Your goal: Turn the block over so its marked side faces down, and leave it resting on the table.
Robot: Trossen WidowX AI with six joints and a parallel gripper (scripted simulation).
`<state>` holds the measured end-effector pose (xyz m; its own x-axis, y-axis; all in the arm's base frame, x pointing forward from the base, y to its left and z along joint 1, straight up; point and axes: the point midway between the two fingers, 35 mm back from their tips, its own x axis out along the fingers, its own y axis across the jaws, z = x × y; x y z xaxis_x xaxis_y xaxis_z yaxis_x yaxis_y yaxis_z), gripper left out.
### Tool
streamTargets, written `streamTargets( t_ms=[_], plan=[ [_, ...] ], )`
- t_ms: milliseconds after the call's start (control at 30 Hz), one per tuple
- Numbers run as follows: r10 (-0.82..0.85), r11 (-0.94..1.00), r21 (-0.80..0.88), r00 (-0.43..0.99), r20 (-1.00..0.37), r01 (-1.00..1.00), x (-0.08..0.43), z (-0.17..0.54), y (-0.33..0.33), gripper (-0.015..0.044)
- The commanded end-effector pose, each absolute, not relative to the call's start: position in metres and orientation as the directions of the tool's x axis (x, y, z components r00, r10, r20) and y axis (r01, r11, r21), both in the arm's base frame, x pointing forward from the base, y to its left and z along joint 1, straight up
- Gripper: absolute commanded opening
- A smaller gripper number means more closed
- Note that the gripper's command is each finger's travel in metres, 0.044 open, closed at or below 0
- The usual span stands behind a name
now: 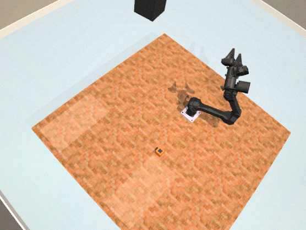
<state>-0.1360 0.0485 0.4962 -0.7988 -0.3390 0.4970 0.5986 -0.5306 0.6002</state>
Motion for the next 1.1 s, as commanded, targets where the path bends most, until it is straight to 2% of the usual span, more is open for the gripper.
streamTargets(
  t_ms=[0, 33, 300, 600, 833, 1067],
  plan=[
    [-0.345, -0.529, 0.596, -0.795, 0.499, 0.604, -0.135, 0.497, 0.046, 0.0426],
    [-0.365, -0.525, 0.584, -0.783, 0.503, 0.619, -0.134, 0.499, 0.037, 0.044],
    [-0.654, -0.449, 0.365, -0.579, 0.487, 0.815, -0.097, 0.521, -0.069, 0.044],
    [-0.933, -0.172, 0.065, -0.184, 0.31, 0.983, 0.0, 0.51, -0.185, 0.044],
    [-0.982, 0.129, -0.138, 0.145, 0.117, 0.982, 0.098, 0.474, -0.238, 0.044],
    [-0.911, 0.412, -0.237, 0.391, -0.132, 0.88, 0.191, 0.422, -0.25, 0.044]
  ],
)
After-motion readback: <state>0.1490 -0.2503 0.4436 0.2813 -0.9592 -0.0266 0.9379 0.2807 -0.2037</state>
